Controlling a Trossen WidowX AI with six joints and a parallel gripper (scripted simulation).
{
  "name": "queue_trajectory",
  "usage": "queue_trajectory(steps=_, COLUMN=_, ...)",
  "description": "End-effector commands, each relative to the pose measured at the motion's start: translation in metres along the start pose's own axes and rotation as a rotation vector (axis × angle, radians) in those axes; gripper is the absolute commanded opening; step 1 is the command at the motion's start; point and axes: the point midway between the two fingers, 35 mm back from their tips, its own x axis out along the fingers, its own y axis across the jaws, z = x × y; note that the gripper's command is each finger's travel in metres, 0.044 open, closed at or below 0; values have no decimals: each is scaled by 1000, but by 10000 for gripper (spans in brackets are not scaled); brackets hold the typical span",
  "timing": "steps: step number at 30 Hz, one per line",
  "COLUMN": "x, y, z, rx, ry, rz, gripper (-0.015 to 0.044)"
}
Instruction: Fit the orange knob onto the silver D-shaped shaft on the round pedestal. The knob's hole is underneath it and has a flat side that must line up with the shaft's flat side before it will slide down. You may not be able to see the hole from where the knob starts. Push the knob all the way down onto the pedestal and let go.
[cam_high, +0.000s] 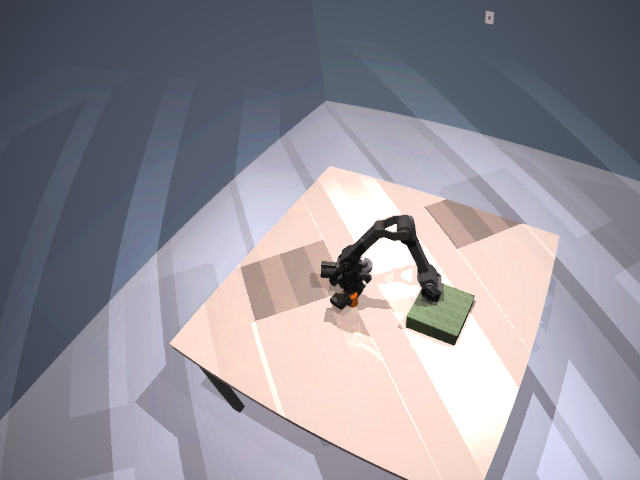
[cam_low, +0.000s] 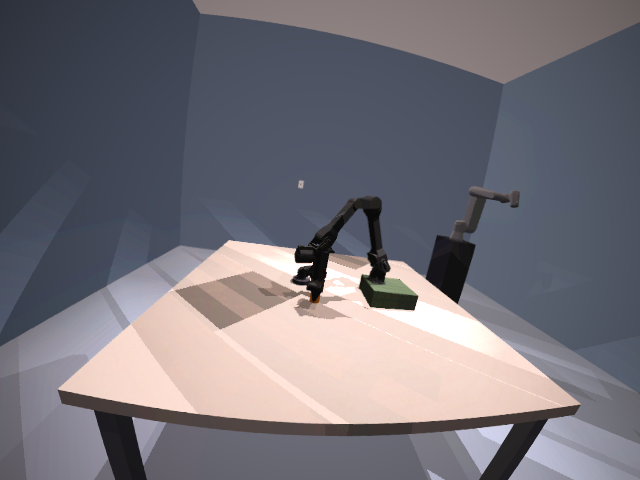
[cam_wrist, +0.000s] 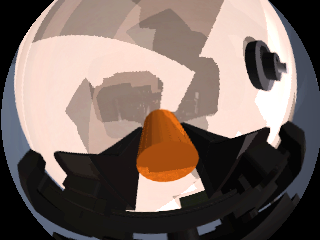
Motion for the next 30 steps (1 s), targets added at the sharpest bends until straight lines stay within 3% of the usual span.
queue_trajectory(steps=1, x=2, y=-1, z=-1, rx=-2, ry=4, rz=-3, gripper=131)
queue_trajectory(steps=6, x=-5, y=0, z=1, rx=-2, ry=4, rz=-3, gripper=0)
queue_trajectory(steps=30, x=-77, y=5, z=8, rx=-2, ry=3, rz=-2, gripper=0)
